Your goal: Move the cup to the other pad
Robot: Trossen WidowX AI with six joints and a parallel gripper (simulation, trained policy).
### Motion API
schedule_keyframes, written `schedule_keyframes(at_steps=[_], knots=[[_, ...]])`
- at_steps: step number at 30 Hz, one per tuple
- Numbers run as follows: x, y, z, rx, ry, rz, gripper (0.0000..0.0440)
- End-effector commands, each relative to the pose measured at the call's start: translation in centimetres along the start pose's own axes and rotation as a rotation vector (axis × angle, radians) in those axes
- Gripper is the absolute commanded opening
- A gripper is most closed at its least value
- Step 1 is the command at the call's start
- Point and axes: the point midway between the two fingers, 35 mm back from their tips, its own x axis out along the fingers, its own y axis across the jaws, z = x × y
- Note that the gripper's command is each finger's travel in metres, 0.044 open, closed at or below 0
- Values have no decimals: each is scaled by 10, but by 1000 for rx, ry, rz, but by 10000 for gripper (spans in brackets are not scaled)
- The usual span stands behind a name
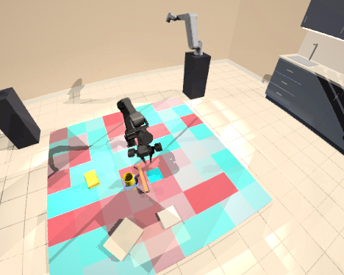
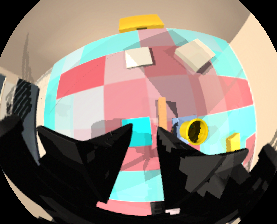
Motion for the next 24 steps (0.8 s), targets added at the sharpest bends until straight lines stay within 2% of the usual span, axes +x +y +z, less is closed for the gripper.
schedule_keyframes(at_steps=[1,24], knots=[[4,-5,-1,-13,42,-24,130],[34,-50,-21,-98,333,-136,120]])
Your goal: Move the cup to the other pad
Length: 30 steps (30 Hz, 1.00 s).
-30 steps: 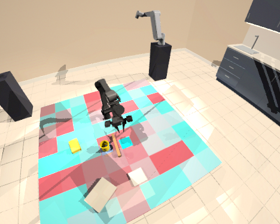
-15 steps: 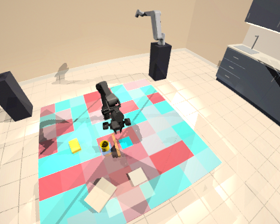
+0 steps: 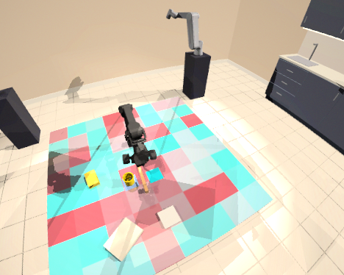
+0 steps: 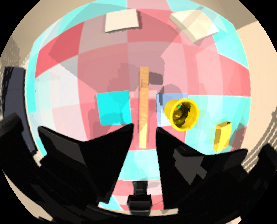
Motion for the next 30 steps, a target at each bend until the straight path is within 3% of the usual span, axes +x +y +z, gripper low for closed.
schedule_keyframes(at_steps=[1,30], knots=[[7,-7,-1,-13,35,-16,120],[88,-57,-15,-103,182,-44,177]])
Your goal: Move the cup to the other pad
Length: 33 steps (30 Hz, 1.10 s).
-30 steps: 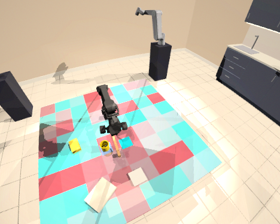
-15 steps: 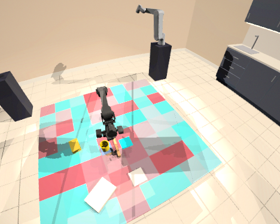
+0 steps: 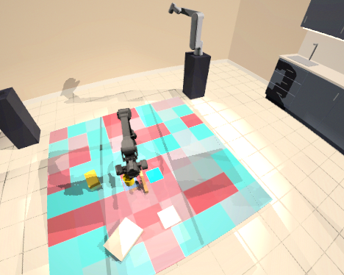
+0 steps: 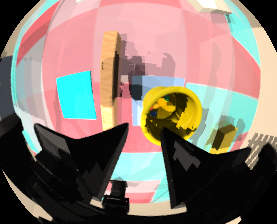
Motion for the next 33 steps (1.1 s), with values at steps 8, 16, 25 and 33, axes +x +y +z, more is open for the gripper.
schedule_keyframes(at_steps=[8,16,25,33], knots=[[40,-4,0,-95,28,12,186],[46,-6,0,-197,19,15,42],[30,-7,2,-273,-6,21,25],[8,-1,5,-311,-37,23,25]])
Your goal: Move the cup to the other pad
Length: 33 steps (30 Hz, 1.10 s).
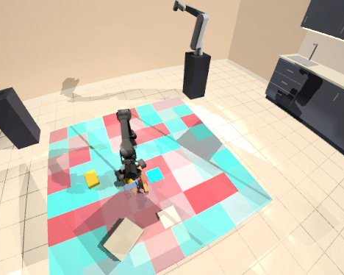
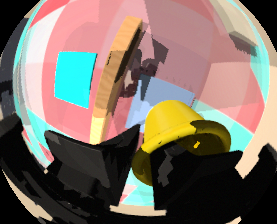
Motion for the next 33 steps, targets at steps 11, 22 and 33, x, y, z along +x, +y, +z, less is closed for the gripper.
schedule_keyframes(at_steps=[11,22,33], knots=[[-37,21,21,-62,-80,-12,32],[-50,53,41,-113,-137,-21,18],[-51,93,56,-162,-179,-20,8]])
